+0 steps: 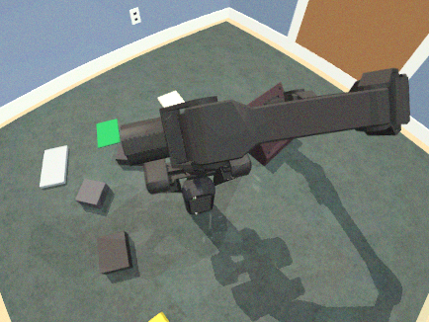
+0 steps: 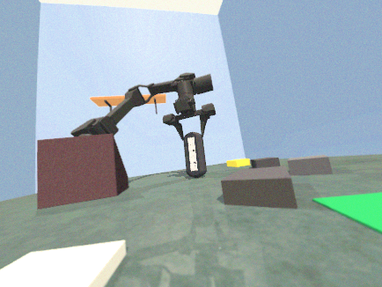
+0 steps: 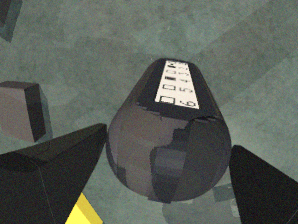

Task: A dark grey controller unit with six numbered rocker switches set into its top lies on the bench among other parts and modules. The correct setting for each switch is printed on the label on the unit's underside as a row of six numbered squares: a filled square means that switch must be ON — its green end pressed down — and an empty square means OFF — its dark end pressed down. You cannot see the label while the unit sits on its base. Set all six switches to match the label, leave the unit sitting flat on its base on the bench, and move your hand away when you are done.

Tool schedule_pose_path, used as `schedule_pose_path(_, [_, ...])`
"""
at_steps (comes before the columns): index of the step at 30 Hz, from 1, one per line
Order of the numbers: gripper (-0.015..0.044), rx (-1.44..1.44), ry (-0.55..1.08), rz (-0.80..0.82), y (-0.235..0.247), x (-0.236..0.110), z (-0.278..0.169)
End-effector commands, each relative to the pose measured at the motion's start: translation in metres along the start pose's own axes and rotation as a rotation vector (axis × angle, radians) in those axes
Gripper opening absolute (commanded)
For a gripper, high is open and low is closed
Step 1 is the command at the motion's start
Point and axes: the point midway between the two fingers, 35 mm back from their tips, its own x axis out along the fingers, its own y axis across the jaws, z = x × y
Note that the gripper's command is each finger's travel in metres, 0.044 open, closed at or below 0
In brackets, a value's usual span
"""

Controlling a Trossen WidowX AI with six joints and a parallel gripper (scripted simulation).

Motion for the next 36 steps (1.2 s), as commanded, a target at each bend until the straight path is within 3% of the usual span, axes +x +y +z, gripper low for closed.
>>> schedule_pose_path(1, [0.0338,0.003,-0.010,-0.011,-0.001,0.004,0.007])
schedule_pose_path(36, [0.0338,0.003,-0.011,-0.010,-0.001,0.007,0.035])
